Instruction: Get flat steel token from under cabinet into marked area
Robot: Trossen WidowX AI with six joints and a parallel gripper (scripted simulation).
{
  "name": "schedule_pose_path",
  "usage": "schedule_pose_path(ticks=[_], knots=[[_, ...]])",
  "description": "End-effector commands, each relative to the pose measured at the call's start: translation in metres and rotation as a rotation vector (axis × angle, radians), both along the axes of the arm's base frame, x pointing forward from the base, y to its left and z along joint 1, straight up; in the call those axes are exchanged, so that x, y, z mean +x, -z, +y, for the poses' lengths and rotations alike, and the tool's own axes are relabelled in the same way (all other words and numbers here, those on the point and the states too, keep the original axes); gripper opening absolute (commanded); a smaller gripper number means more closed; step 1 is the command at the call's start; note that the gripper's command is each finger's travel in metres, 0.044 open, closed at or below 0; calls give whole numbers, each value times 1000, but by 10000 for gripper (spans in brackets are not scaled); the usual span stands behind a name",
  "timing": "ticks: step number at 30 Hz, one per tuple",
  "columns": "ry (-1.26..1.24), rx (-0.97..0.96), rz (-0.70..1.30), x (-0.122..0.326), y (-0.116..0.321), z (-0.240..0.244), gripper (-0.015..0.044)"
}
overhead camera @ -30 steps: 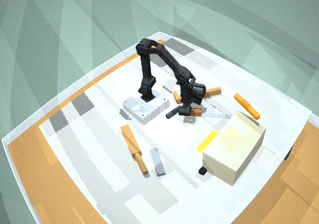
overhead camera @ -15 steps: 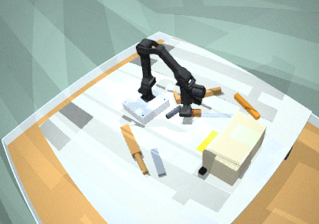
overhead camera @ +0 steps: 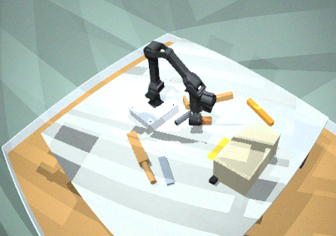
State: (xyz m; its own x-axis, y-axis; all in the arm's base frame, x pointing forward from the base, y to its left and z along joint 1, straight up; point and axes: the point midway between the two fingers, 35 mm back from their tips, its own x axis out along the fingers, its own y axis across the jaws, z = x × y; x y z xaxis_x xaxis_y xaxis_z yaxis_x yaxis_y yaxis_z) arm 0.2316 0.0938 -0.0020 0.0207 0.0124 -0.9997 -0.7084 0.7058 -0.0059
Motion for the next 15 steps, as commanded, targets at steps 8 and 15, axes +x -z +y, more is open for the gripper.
schedule_pose_path(ticks=[8, 15], knots=[[2, -1, -4, 8, -1, -9, 0], [-1, -1, -4, 10, -1, -14, 0]])
